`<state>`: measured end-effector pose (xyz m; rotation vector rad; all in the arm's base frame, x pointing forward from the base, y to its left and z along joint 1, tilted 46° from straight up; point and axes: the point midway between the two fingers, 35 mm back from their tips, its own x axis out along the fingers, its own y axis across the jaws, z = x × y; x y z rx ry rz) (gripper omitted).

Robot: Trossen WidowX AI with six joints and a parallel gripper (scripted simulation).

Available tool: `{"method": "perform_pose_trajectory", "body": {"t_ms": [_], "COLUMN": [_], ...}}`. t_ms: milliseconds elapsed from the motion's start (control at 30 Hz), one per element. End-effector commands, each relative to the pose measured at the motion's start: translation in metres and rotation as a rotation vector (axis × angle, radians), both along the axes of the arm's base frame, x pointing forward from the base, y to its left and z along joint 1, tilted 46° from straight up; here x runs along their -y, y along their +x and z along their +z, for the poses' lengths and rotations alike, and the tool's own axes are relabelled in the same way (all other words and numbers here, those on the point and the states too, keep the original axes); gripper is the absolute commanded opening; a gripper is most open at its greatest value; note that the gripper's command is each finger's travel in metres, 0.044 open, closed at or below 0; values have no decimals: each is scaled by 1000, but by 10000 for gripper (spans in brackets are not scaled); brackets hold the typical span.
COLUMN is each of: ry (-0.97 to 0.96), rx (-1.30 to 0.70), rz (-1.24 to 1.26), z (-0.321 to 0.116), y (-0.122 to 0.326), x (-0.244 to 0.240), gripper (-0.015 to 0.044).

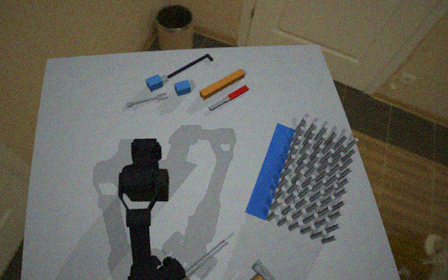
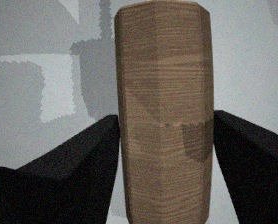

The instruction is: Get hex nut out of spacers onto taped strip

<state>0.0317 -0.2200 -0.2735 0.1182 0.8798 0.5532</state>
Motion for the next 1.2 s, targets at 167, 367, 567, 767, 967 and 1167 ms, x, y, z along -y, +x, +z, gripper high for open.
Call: {"method": "perform_pose_trajectory", "body": {"t_ms": [167,367,567,767,967,1167], "ry": [7,7,8,1,1,1], "rx": [5,5,5,0,0,0], "rz": [-8,-8,-8,0,0,0], "z": [-7,-11,-15,-15,-15,-15], "y": [3,5,6,5,5,5], "x": [-11,-18,-24,-22,-22,-22], "gripper": [0,0,0,79,236,394]}}
